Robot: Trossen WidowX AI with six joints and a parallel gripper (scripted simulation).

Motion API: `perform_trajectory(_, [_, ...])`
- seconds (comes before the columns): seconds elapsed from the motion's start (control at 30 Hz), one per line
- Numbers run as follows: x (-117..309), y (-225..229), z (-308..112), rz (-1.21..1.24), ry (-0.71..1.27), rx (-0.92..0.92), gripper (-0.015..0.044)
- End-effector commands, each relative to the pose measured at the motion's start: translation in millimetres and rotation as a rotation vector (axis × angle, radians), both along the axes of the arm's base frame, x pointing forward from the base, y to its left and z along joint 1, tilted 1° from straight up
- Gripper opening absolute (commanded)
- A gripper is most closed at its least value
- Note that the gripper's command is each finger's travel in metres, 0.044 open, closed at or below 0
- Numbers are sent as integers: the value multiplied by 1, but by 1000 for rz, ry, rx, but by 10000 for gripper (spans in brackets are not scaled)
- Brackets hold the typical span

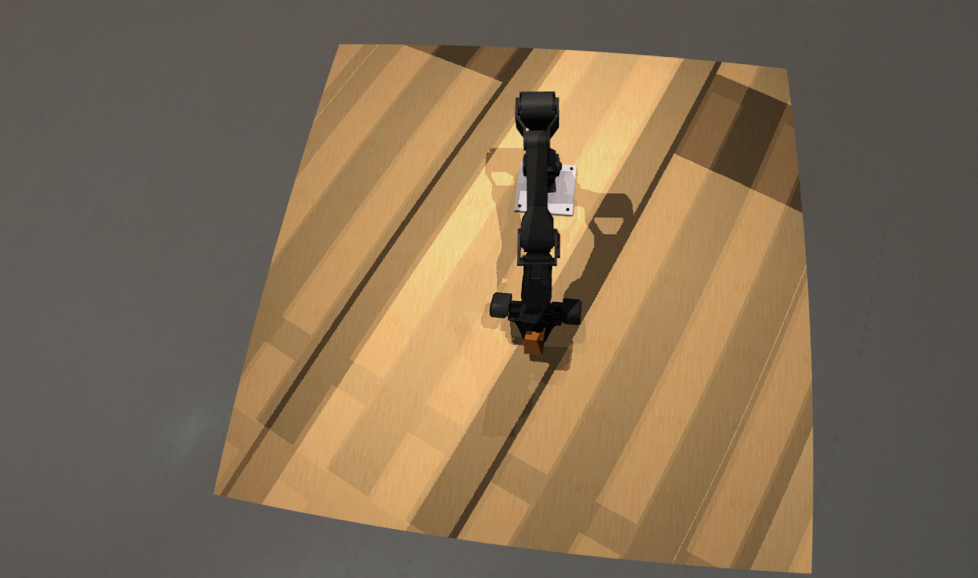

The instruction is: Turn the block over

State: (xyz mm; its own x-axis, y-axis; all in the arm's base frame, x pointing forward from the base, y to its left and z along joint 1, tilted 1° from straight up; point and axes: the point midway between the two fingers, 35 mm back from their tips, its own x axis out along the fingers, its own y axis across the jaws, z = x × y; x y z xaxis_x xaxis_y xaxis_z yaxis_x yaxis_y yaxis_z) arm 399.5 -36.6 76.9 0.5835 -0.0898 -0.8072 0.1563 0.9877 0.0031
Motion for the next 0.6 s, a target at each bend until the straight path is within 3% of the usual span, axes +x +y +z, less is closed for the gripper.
perform_trajectory(0.0, [3,-1,-7,1,-53,-14,0])
perform_trajectory(0.57, [3,-1,-24,1,-325,-57,0])
